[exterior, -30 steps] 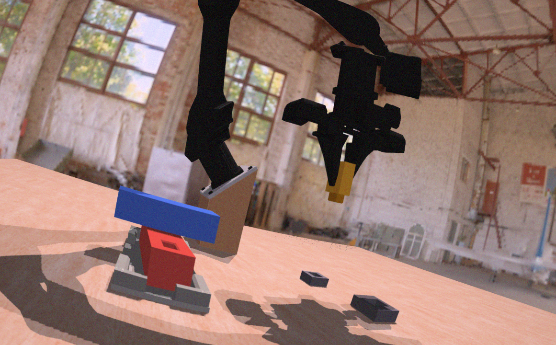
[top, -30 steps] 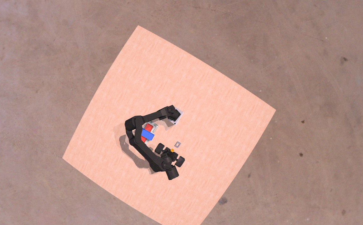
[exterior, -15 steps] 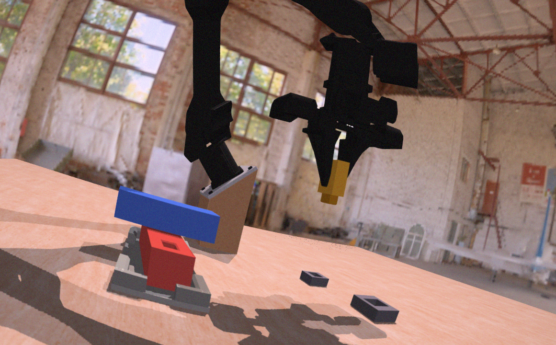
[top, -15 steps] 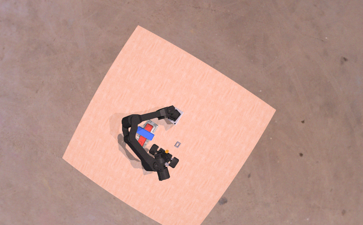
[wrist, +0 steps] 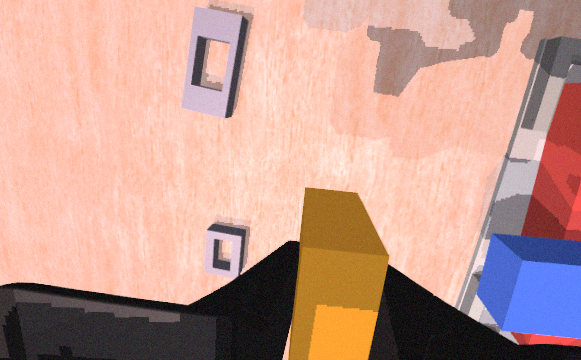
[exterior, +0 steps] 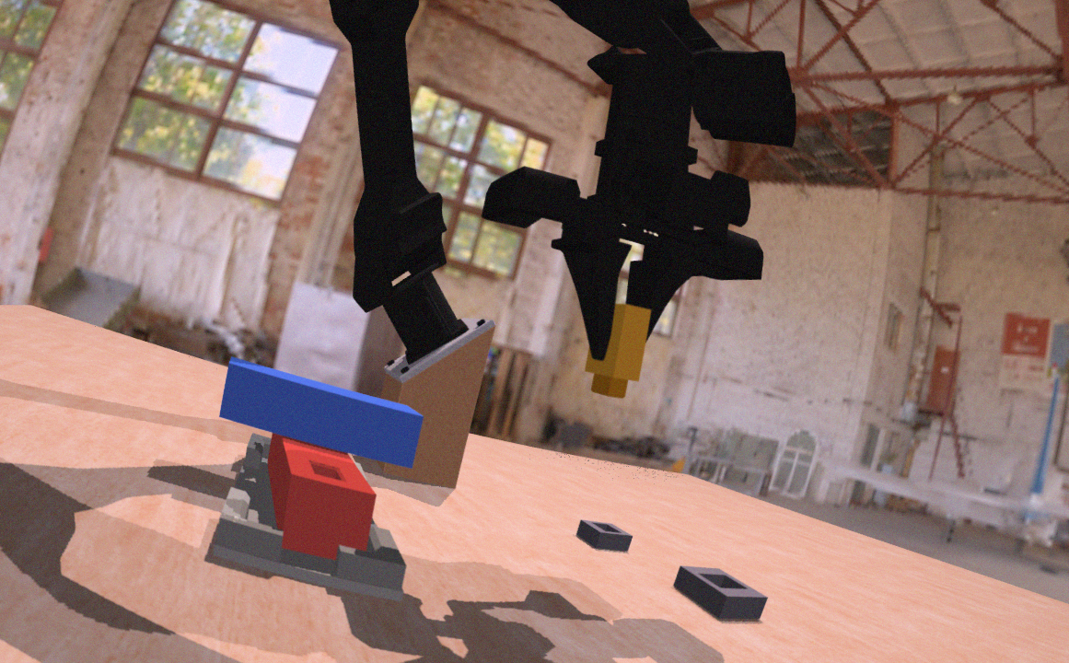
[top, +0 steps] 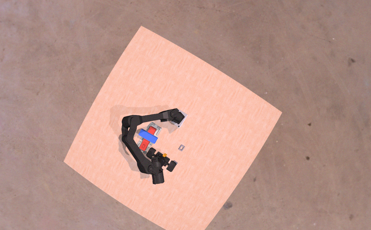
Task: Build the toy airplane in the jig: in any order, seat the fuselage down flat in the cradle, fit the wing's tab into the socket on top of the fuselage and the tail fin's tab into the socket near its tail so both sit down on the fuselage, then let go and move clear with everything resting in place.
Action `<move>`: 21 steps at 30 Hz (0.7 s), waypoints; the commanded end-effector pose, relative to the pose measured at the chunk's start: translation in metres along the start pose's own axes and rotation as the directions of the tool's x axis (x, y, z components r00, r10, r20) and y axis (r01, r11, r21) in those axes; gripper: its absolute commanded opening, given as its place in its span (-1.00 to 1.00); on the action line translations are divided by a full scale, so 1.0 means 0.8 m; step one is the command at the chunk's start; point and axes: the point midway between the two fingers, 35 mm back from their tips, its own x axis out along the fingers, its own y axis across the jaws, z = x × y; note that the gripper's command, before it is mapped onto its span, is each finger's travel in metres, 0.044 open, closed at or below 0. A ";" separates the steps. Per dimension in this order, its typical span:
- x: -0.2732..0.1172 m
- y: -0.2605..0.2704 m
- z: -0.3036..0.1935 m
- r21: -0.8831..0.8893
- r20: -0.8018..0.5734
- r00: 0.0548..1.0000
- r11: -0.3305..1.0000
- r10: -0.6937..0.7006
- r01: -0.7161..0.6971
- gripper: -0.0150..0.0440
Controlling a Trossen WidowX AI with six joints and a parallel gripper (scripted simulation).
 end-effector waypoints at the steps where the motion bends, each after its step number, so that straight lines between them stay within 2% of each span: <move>1: 0.000 -0.012 0.009 0.003 0.007 1.000 1.000 0.006 -0.006 -0.49; 21: 0.009 -0.074 0.038 -0.007 0.016 1.000 1.000 -0.002 0.002 -0.49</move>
